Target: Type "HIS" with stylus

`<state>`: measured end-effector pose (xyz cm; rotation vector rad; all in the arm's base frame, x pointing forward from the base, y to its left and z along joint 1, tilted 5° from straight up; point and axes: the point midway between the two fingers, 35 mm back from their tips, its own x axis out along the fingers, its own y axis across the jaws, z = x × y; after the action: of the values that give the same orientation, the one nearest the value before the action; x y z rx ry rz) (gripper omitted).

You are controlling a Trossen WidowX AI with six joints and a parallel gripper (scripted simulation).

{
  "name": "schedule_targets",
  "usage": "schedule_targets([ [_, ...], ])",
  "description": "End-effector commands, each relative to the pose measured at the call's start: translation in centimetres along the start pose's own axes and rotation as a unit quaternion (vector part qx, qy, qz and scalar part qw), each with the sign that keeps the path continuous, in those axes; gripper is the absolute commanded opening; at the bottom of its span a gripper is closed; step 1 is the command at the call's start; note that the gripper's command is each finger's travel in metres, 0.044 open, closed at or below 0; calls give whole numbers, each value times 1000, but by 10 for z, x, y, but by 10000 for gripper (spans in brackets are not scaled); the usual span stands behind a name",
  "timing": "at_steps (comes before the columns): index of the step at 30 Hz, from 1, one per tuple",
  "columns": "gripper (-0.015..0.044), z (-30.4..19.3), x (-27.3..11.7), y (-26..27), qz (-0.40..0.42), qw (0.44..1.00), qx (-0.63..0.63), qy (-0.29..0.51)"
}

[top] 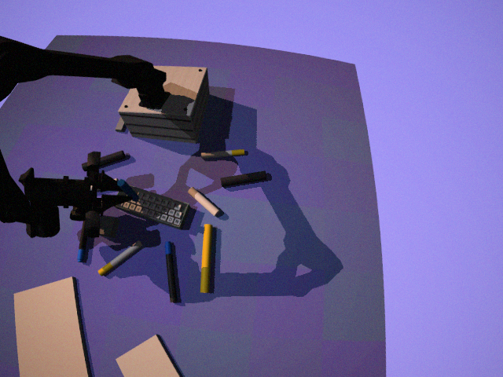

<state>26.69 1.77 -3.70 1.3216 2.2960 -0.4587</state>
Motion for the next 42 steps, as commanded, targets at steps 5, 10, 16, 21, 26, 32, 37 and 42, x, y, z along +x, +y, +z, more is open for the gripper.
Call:
schedule_targets([
  [5, 81, 2, 0, 0, -1, 1000, -2, -1],
  [10, 81, 2, 0, 0, -1, 1000, -2, -1],
  [16, 81, -10, -7, 1, -1, 1000, -2, -1],
  [21, 81, -31, -19, 0, -1, 1000, -2, -1],
  [26, 81, -32, -19, 0, -1, 1000, -2, -1],
  [32, 38, -29, -15, -1, -4, 1000, -1, 1],
  [37, 0, -39, -1, 6, -3, 1000, -1, -1],
  [42, 0, -56, 23, 14, -1, 1000, -2, 0],
])
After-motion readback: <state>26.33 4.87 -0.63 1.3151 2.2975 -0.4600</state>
